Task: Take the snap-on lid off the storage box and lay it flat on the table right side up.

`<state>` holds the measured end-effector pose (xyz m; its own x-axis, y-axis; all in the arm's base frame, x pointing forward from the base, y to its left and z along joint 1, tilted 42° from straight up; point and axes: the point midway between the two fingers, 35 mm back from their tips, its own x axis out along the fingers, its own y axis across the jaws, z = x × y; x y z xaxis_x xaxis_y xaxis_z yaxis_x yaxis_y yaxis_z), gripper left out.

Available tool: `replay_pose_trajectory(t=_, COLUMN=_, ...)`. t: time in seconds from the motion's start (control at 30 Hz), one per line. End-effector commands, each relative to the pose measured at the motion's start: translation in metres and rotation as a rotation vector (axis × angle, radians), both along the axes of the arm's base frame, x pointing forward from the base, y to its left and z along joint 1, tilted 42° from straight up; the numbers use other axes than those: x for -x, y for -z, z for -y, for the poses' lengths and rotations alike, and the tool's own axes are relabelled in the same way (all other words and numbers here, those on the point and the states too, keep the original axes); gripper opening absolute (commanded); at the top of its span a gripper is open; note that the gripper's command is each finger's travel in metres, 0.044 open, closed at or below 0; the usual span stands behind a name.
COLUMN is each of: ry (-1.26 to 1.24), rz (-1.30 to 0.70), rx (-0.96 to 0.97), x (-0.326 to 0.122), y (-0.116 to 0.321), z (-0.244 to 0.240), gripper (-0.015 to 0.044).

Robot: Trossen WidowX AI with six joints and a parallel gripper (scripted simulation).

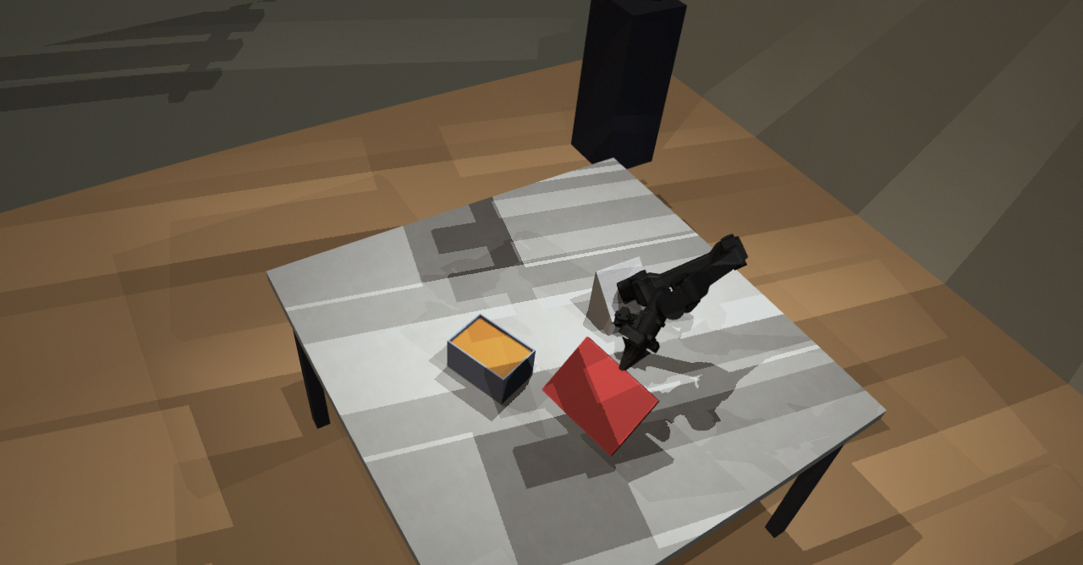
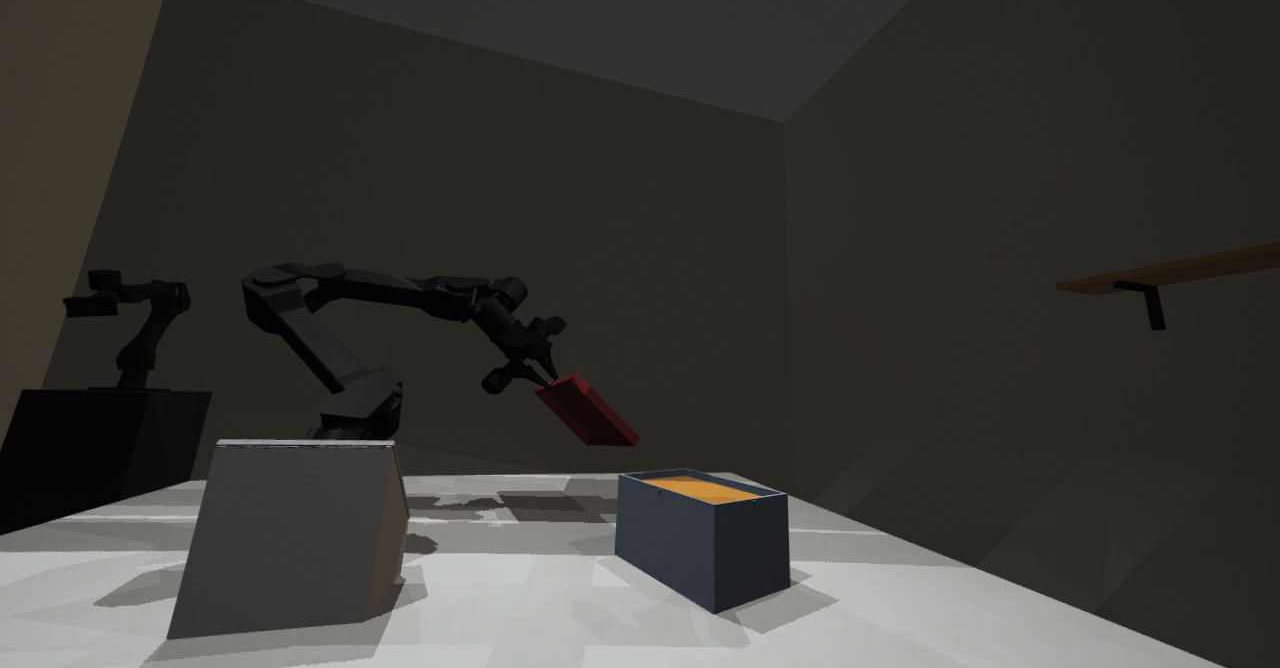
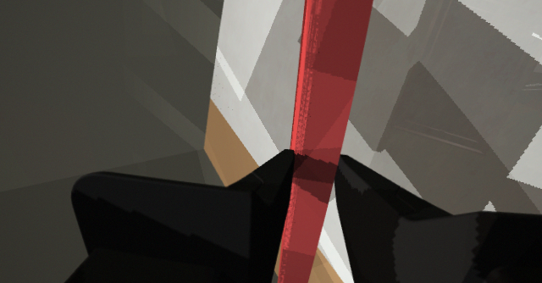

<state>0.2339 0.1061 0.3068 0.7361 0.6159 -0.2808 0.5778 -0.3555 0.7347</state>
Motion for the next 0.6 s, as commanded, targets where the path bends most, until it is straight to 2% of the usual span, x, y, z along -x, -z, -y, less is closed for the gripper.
replay_pose_trajectory(t=0.0, ry=0.011, rz=0.015, rx=-0.002, x=0.001, y=-0.007, z=0.0, gripper=0.0)
replay_pose_trajectory(t=0.57, ry=0.011, rz=0.016, rx=-0.003, x=0.0, y=0.01, z=-0.009, gripper=0.0)
